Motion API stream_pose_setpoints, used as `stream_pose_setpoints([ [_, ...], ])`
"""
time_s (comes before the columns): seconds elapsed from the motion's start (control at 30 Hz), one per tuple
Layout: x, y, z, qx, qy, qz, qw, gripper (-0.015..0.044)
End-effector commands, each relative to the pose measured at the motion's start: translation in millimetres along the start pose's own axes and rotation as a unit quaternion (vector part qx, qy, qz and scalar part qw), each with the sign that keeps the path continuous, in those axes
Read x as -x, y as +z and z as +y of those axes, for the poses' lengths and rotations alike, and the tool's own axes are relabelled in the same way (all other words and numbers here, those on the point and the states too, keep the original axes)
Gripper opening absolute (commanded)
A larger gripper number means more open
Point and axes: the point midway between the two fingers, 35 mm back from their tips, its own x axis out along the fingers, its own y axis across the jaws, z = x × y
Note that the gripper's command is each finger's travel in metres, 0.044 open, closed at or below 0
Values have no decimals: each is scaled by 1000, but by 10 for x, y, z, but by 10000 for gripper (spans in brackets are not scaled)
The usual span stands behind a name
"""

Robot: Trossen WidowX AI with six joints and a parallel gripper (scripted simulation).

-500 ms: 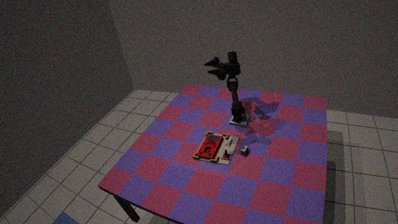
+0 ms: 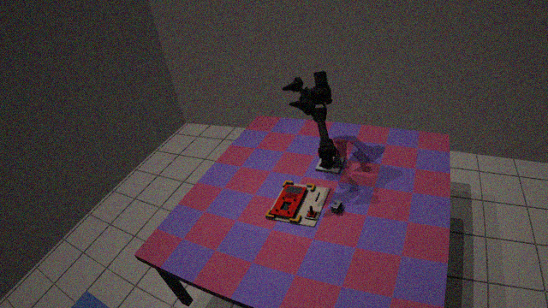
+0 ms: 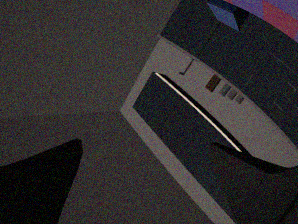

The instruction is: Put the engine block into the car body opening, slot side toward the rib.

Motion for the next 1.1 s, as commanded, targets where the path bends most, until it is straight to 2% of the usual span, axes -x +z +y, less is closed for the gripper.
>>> stream_pose_setpoints([
  [0.0, -77, -133, -320, 60, -44, 13, 997, 440],
  [0.53, -211, -318, -1526, 252, -219, 42, 942, 440],
  [1.07, -53, 2, -2691, 389, -418, 21, 821, 440],
])
